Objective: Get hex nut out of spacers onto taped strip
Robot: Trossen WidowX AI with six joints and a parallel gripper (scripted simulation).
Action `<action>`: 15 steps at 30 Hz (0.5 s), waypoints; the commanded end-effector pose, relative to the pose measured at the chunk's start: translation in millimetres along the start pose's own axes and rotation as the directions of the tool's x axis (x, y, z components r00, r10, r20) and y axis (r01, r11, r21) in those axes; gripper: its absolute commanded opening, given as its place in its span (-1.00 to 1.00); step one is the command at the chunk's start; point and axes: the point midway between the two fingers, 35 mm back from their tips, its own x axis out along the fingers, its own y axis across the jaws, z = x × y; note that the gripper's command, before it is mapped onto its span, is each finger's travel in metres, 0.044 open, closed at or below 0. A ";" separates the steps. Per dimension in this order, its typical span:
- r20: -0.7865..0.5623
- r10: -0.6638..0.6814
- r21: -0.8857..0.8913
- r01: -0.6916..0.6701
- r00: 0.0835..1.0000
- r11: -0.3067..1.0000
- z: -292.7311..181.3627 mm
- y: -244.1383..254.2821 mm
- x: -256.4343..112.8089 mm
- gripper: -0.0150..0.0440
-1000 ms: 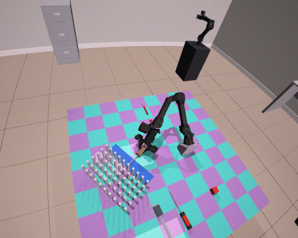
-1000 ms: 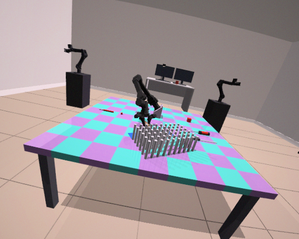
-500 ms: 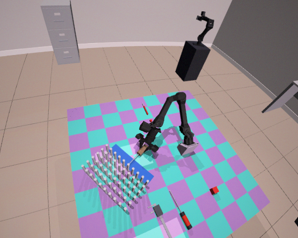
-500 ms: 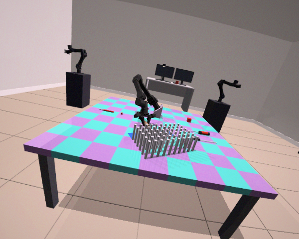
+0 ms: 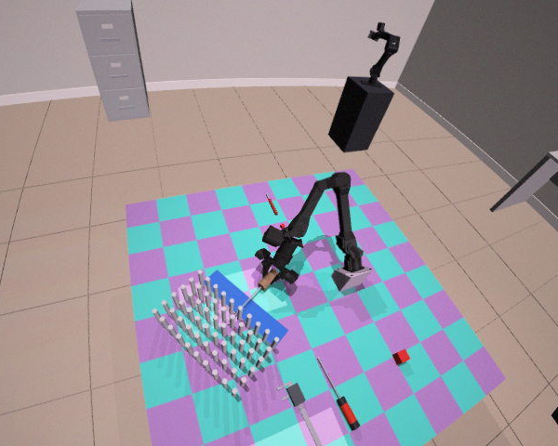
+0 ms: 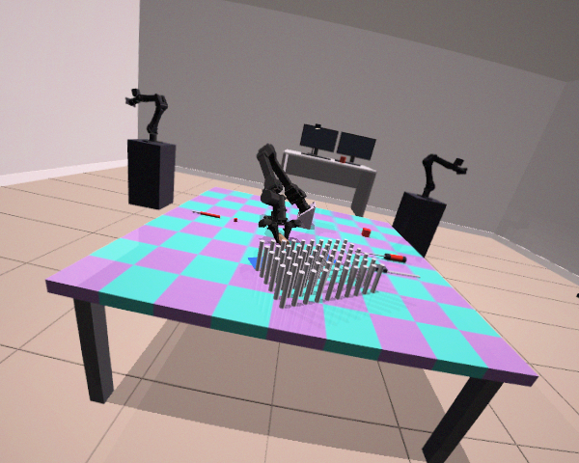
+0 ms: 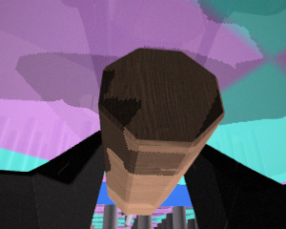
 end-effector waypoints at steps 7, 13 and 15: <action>0.000 0.000 -0.006 0.000 1.000 1.000 5.4 0.1 -4.2 -0.49; 0.000 0.000 -0.006 0.000 1.000 1.000 8.3 0.1 -6.1 -0.49; 0.000 0.000 -0.006 0.000 1.000 1.000 9.3 0.1 -6.8 -0.49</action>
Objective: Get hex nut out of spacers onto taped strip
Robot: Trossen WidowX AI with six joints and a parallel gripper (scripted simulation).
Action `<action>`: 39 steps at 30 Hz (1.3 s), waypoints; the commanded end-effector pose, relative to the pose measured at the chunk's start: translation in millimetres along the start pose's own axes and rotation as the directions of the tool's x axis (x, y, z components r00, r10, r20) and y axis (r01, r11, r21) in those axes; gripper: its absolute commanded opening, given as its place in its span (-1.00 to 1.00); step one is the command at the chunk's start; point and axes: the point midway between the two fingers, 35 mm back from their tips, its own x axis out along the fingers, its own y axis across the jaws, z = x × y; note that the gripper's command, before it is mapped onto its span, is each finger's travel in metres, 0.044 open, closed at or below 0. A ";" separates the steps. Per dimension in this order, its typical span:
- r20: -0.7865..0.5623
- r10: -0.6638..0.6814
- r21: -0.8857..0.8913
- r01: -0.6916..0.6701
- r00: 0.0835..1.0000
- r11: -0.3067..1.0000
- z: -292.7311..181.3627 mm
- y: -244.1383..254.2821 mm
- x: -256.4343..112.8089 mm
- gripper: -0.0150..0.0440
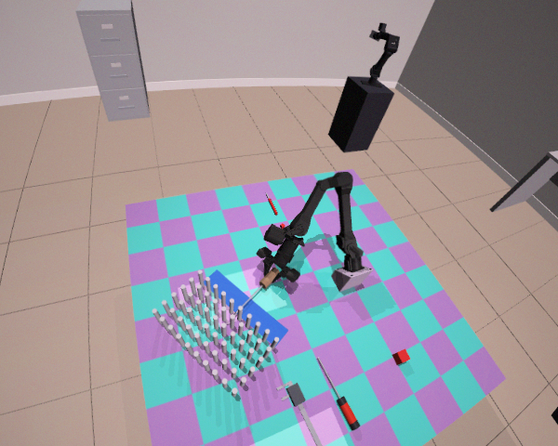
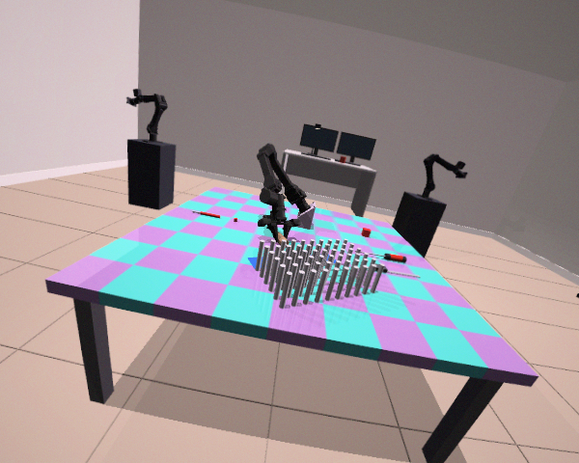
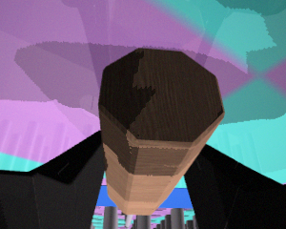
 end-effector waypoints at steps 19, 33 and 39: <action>0.000 0.000 -0.006 0.000 1.000 1.000 11.1 0.2 -7.9 -0.49; 0.000 0.000 -0.006 0.000 1.000 1.000 17.9 0.3 -12.5 -0.49; 0.001 0.000 -0.006 0.000 1.000 1.000 20.8 0.3 -14.4 -0.49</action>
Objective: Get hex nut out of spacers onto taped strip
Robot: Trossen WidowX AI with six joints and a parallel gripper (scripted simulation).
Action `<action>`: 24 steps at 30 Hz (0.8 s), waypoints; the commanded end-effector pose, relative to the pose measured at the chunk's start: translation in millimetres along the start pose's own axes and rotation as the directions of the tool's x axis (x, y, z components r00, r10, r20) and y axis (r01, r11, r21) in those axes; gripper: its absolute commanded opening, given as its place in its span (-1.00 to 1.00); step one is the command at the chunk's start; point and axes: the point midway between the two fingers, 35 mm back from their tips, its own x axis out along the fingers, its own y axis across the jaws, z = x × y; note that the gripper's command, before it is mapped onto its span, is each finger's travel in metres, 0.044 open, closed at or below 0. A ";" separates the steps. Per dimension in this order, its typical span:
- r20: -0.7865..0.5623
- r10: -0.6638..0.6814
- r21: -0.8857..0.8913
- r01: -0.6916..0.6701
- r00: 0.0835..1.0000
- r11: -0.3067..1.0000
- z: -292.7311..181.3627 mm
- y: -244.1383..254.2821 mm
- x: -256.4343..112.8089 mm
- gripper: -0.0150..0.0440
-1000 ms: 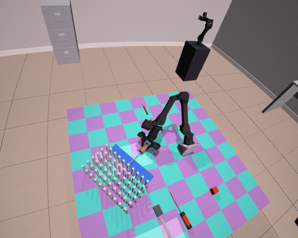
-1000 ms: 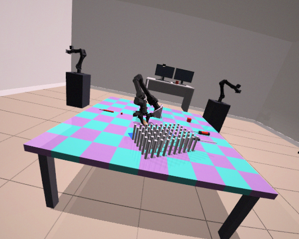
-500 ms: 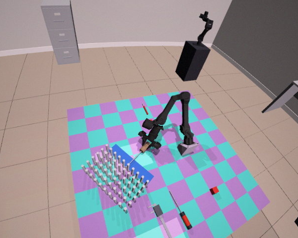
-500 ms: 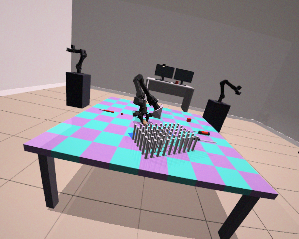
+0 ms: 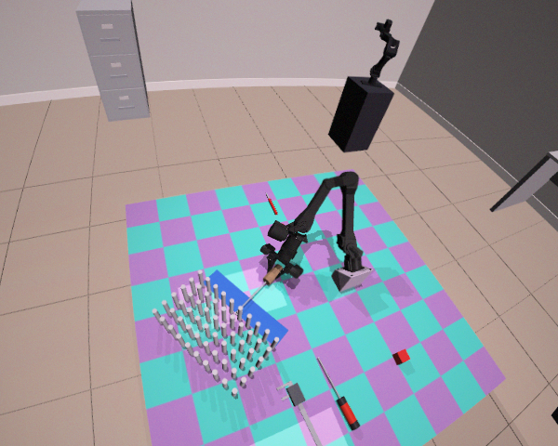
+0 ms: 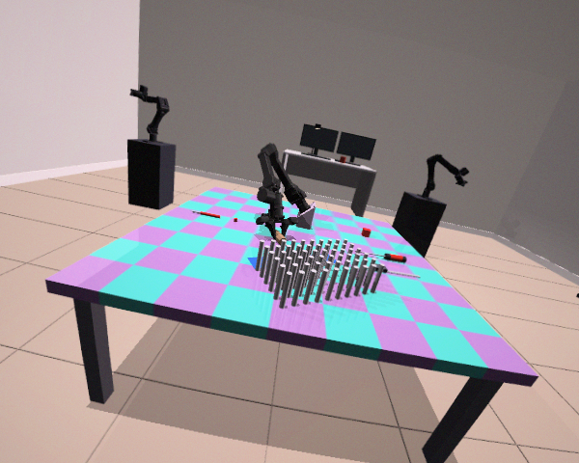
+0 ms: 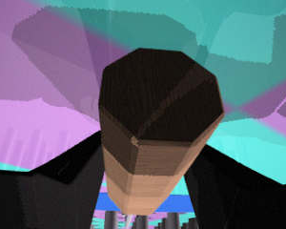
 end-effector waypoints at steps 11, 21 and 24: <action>0.000 0.001 -0.006 -0.001 1.000 1.000 7.0 0.1 -5.3 -0.49; 0.000 0.001 -0.006 -0.001 1.000 1.000 6.2 0.1 -8.3 -0.49; 0.000 0.001 -0.005 -0.001 1.000 1.000 4.6 0.3 -9.7 -0.49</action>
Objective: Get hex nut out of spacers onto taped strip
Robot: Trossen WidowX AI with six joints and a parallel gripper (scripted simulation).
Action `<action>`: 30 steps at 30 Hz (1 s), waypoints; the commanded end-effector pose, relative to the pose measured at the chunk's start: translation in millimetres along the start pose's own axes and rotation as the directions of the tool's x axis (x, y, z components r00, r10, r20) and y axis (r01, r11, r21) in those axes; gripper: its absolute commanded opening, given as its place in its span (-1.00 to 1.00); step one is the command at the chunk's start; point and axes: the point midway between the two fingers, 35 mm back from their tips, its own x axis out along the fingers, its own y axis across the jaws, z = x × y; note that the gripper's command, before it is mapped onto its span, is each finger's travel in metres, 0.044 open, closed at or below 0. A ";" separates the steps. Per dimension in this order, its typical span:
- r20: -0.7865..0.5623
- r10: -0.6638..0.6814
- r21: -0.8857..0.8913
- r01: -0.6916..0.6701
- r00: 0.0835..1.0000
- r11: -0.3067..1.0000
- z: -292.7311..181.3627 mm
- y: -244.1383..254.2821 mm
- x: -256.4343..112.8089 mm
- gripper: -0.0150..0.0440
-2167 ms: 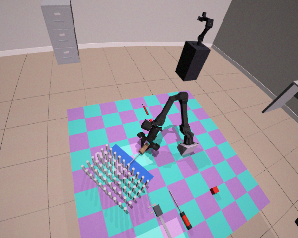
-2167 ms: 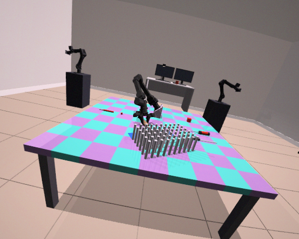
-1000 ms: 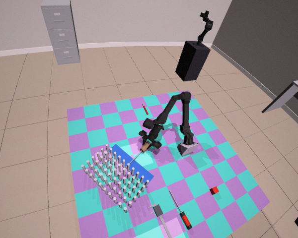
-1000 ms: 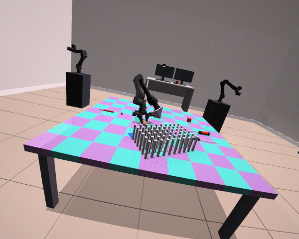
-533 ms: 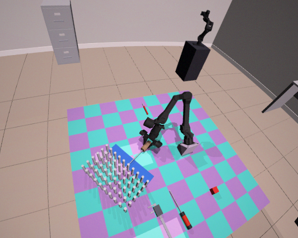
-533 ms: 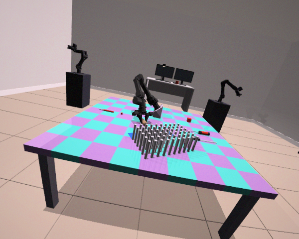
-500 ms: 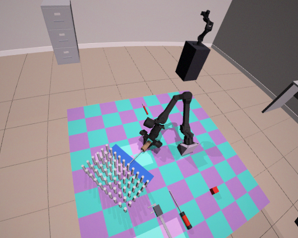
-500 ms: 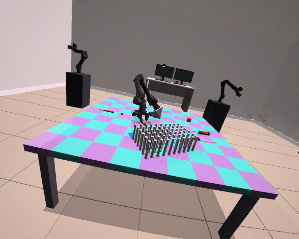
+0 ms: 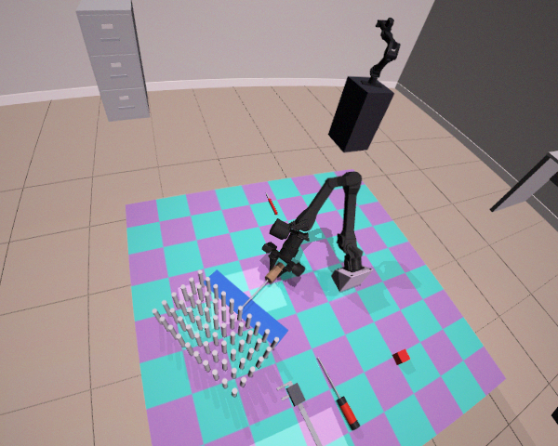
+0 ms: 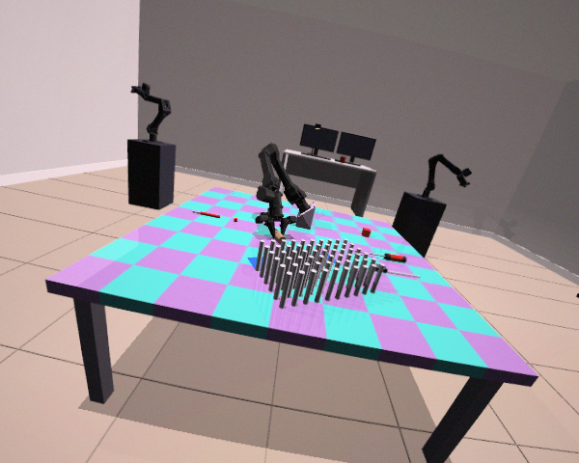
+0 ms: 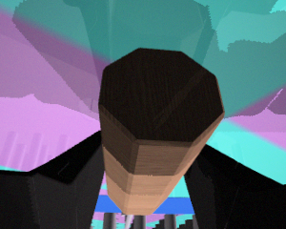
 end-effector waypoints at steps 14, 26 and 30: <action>-0.007 0.005 0.002 -0.005 1.000 1.000 -10.9 2.0 -9.9 -0.49; -0.007 0.006 0.003 -0.006 1.000 1.000 -9.2 2.4 -19.3 -0.49; -0.007 0.005 0.002 -0.005 1.000 1.000 -0.5 1.9 -28.2 -0.49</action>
